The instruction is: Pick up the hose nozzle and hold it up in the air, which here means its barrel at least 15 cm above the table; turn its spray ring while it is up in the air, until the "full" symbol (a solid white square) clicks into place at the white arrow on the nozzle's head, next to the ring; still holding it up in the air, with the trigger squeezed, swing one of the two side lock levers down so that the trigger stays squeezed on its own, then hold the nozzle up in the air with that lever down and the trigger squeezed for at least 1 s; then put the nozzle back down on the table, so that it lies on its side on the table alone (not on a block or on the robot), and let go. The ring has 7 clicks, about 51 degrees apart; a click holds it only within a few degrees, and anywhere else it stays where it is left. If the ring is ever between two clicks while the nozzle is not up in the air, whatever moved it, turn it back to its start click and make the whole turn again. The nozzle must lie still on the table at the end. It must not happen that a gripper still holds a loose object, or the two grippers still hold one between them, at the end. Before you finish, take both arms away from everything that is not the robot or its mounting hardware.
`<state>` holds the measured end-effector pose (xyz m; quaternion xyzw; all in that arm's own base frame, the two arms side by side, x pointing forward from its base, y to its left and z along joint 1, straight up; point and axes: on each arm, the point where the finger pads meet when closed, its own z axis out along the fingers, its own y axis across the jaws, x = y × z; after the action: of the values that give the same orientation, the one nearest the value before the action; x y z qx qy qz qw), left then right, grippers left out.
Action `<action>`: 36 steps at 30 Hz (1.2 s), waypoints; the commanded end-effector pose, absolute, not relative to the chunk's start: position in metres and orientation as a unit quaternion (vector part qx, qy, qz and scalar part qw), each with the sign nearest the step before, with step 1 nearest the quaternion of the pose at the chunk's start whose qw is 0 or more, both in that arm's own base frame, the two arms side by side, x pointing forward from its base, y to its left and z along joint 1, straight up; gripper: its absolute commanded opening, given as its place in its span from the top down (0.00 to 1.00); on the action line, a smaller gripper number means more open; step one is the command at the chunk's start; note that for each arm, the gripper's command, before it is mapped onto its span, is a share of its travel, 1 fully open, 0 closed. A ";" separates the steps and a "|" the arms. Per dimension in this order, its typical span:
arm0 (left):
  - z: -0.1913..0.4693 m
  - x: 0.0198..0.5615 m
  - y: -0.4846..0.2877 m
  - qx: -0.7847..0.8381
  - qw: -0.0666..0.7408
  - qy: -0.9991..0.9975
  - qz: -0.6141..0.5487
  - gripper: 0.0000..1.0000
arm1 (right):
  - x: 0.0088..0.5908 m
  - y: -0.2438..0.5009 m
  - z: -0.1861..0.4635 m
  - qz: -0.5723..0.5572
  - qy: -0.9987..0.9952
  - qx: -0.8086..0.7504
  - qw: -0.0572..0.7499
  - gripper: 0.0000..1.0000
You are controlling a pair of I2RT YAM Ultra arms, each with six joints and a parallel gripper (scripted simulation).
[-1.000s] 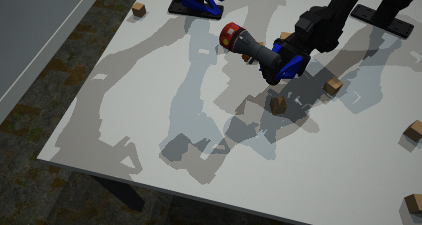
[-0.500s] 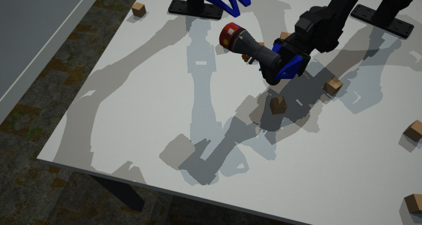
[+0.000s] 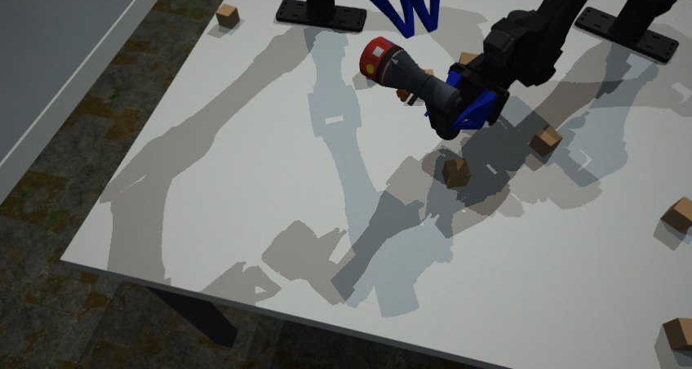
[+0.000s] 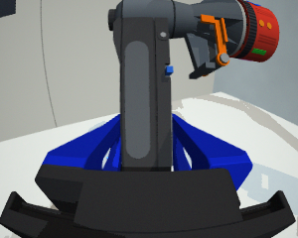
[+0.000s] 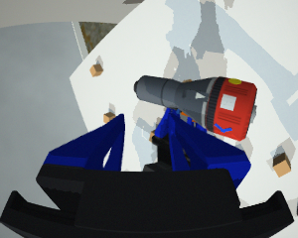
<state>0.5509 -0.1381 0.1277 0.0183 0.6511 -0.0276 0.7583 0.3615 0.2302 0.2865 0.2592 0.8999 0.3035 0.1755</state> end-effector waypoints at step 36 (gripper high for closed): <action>0.183 0.554 -0.135 -0.003 0.806 0.590 -0.045 0.64 | 0.318 0.240 0.261 0.066 0.949 0.223 0.213 0.63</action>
<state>0.5509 -0.1381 0.1277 0.0183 0.6511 -0.0276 0.7583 0.3134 0.2444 0.2558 0.2206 0.9532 0.0553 0.1994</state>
